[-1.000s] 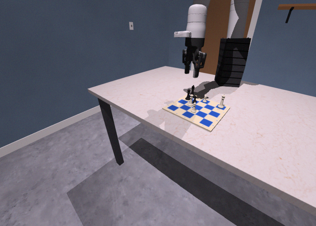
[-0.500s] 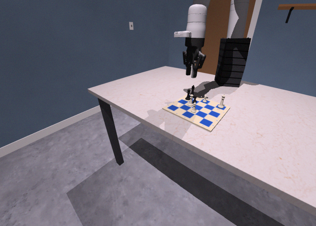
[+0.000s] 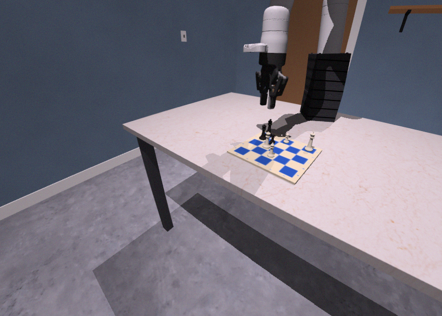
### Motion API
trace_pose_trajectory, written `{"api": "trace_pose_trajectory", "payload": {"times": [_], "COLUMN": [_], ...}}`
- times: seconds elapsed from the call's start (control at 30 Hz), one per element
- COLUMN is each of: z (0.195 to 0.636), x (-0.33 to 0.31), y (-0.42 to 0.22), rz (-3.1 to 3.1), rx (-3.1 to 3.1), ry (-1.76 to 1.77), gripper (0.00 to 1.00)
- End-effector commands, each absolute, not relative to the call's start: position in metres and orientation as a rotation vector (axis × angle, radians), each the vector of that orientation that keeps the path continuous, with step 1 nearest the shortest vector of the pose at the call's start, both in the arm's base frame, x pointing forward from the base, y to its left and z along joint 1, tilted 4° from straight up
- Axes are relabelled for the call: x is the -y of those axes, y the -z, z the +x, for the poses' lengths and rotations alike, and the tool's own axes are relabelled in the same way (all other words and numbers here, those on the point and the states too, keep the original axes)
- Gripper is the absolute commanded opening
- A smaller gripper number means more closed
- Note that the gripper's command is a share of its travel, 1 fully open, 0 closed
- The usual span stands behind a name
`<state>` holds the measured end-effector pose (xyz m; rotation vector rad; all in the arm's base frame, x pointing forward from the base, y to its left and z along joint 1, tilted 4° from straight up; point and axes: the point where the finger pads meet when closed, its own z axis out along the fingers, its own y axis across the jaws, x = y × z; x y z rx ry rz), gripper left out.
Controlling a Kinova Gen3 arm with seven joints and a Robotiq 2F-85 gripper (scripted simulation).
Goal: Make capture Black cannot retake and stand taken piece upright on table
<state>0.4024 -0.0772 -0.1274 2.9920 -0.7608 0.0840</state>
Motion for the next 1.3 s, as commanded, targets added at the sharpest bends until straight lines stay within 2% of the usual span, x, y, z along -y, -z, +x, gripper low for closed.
{"api": "trace_pose_trajectory", "payload": {"times": [0.0,1.27], "z": [0.403,0.405], "x": [0.077,0.079], "y": [0.127,0.164], "rz": [2.992,2.992], "rx": [0.761,0.761], "ry": [-0.086,-0.085], "gripper": [0.41,0.41]}}
